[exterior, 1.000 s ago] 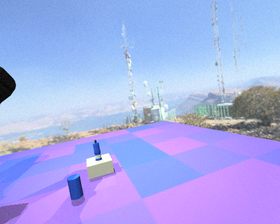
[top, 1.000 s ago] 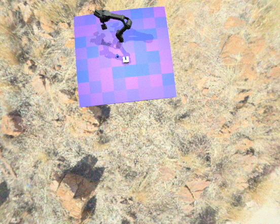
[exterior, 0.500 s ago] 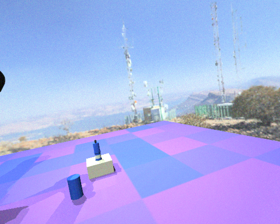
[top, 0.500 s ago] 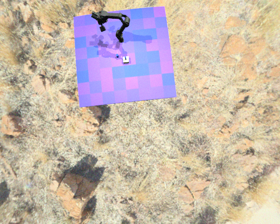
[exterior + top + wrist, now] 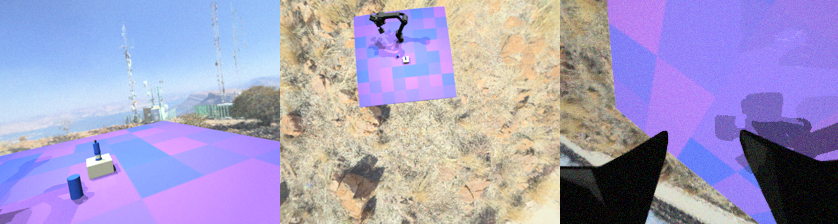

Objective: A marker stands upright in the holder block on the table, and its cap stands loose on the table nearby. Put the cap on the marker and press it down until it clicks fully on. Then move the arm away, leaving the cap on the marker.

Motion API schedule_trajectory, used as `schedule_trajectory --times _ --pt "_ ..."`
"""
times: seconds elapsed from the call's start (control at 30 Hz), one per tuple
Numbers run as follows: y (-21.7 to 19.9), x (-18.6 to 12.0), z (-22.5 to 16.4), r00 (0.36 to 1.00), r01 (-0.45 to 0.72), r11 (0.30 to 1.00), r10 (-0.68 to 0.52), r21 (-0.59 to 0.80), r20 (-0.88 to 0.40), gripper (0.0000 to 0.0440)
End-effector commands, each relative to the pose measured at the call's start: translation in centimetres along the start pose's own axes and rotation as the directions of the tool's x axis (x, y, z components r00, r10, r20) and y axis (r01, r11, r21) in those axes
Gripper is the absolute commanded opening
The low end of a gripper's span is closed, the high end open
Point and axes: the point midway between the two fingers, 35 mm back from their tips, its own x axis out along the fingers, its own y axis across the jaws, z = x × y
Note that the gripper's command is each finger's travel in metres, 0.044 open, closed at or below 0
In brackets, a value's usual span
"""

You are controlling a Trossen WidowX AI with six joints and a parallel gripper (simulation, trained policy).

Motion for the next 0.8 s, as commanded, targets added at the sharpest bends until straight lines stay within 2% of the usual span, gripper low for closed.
schedule_trajectory --times 0.0,0.77 --pt "-0.3 0.1 -0.7 1.0 0.014 1.0 -0.014 -0.009 -0.01 0.0311" --pt "-3.7 1.1 -5.1 0.992 0.111 0.988 -0.116 -0.108 -0.042 0.0312"
